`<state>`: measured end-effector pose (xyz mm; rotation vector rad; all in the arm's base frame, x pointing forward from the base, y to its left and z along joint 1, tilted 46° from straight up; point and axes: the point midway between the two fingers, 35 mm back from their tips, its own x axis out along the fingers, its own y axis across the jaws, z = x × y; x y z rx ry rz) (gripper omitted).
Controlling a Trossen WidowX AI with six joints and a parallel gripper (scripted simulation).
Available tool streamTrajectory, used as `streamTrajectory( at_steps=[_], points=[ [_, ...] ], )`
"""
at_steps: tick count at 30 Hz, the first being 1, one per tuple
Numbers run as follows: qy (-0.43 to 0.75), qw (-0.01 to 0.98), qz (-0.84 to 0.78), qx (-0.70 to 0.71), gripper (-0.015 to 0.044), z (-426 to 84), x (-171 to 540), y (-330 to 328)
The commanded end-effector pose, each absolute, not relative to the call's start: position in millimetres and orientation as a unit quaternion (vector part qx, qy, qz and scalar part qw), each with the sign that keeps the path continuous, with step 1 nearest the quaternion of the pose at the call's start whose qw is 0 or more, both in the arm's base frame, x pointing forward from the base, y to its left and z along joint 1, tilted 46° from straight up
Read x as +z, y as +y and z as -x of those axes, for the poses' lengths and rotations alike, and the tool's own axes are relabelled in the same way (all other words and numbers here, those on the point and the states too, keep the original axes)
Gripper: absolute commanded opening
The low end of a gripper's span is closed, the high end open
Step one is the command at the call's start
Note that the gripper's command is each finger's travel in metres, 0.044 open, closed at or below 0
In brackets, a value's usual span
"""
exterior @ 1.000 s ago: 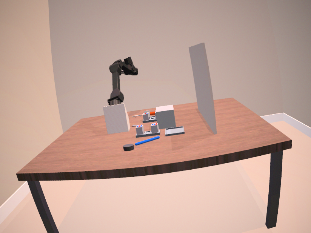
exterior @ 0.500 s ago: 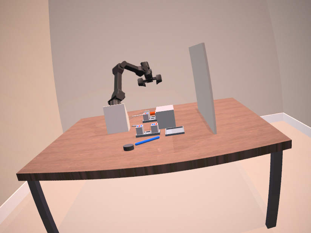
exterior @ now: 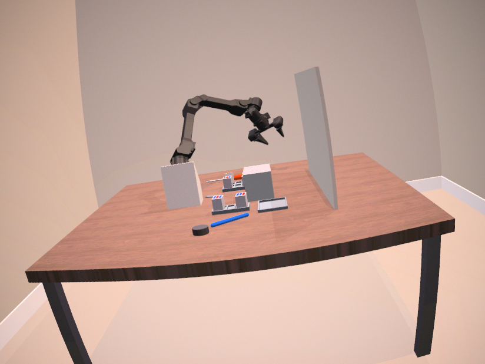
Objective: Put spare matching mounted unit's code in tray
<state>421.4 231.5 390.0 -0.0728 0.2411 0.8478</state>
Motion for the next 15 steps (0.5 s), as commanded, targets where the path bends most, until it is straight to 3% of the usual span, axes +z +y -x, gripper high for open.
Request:
streamTrajectory(
  at_steps=[1,15],
  points=[
    [0.187,0.915,0.054,0.353,0.0440,-445.5,345.5,184.9],
    [0.428,0.878,0.051,0.206,0.0440,-451.5,212.4,13.4]
  ],
)
